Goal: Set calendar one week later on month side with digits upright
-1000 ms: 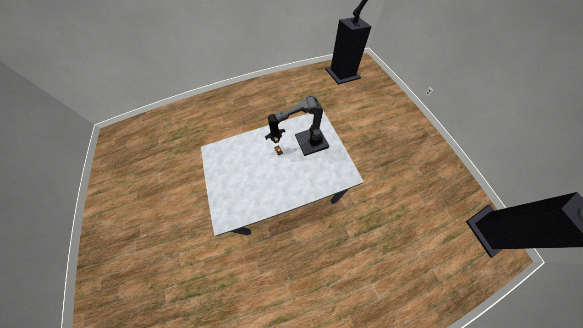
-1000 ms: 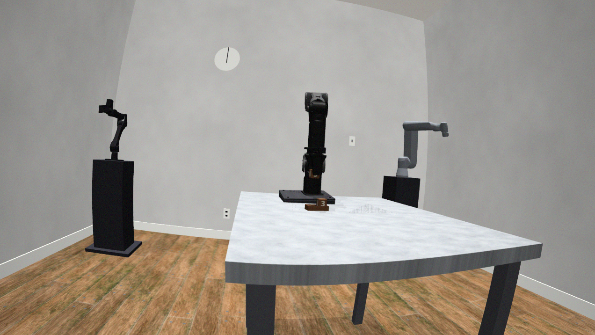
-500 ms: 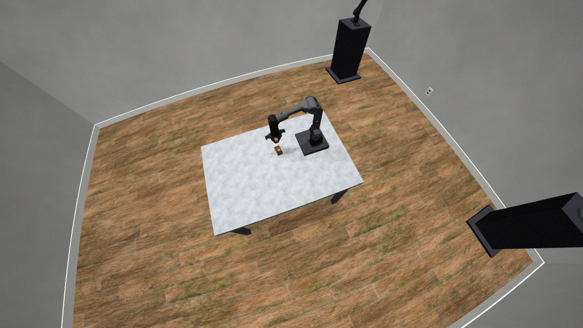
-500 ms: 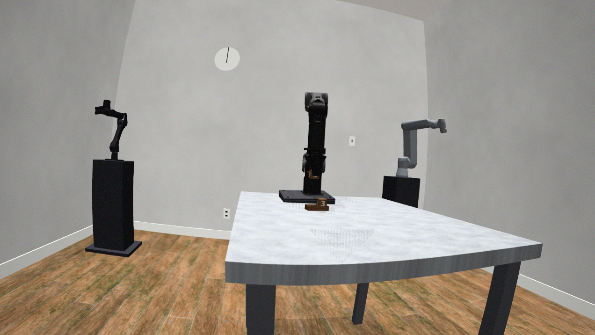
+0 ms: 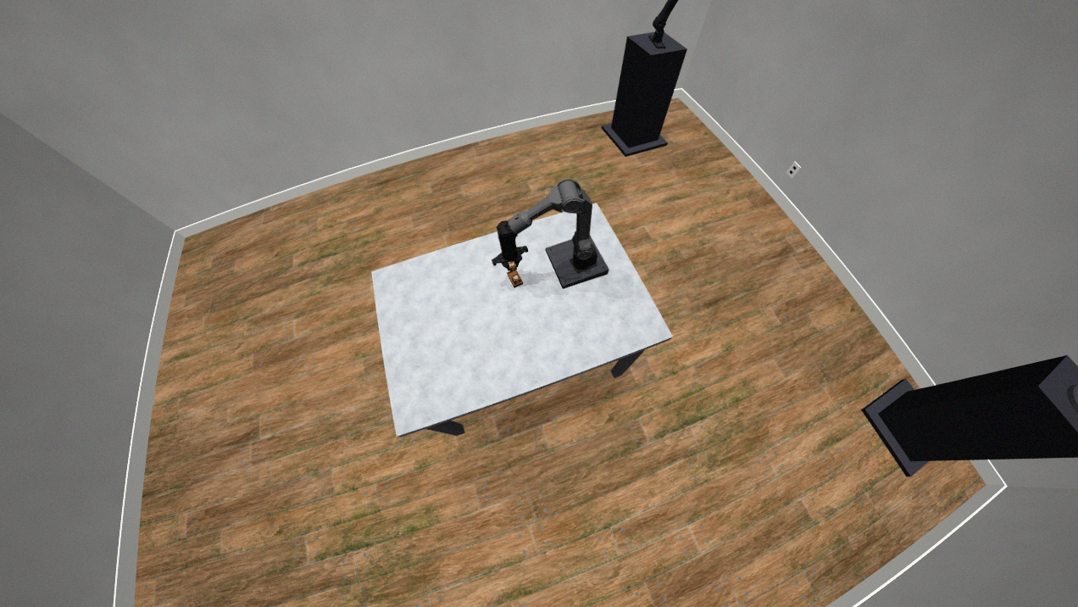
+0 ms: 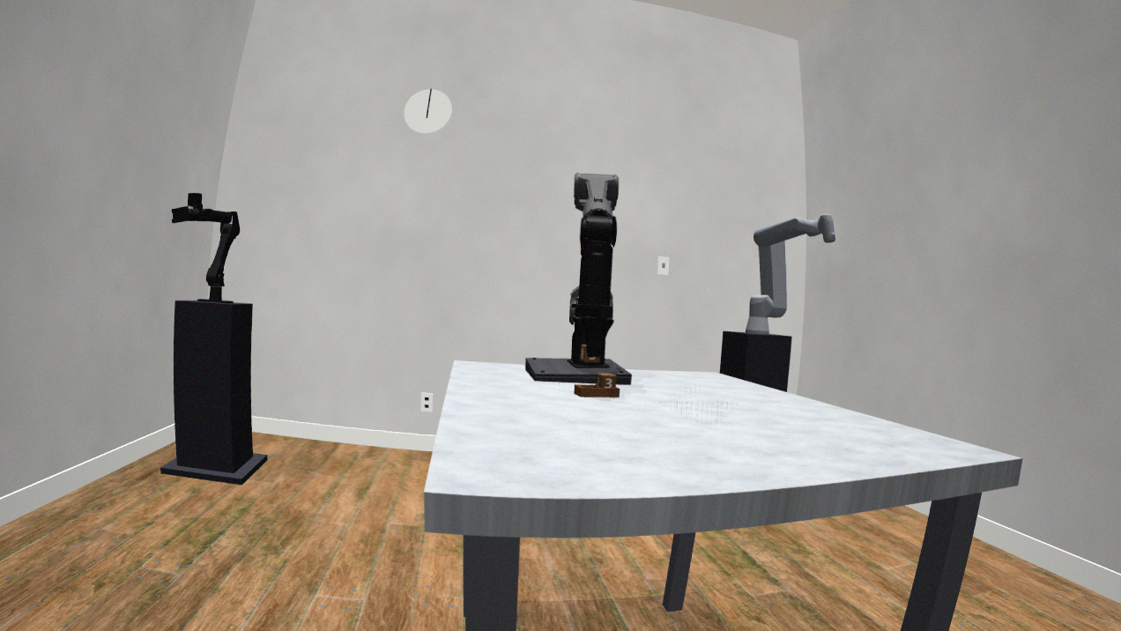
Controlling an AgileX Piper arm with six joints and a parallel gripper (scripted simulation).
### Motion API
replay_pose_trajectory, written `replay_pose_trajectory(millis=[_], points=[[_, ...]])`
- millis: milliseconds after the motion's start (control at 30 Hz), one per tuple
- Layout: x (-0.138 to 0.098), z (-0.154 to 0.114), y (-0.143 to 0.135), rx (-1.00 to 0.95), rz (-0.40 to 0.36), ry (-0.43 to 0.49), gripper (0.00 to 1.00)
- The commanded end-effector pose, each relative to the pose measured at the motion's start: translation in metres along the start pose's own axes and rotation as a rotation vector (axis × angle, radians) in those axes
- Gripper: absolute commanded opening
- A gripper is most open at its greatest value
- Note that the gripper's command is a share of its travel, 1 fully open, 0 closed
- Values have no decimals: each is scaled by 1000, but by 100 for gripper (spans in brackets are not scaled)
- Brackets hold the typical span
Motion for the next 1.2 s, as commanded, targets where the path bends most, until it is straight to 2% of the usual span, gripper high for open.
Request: replay_pose_trajectory(millis=[0, 200, 367, 1167], points=[[12, 0, 0, 2, -4, -1, 34], [34, 0, 0, 2, -4, -1, 34], [42, 0, 0, 1, -4, -1, 34], [42, 0, 1, 1, -1, -1, 34]])
Point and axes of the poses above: the point where the finger pads meet when closed, its own x axis out along the fingers, its own y axis across the jaws, z = x × y, the point moved 1 cm from there along -x, back along the fingers, and after that the axes turned 13 degrees about x, right-handed, at the moved point
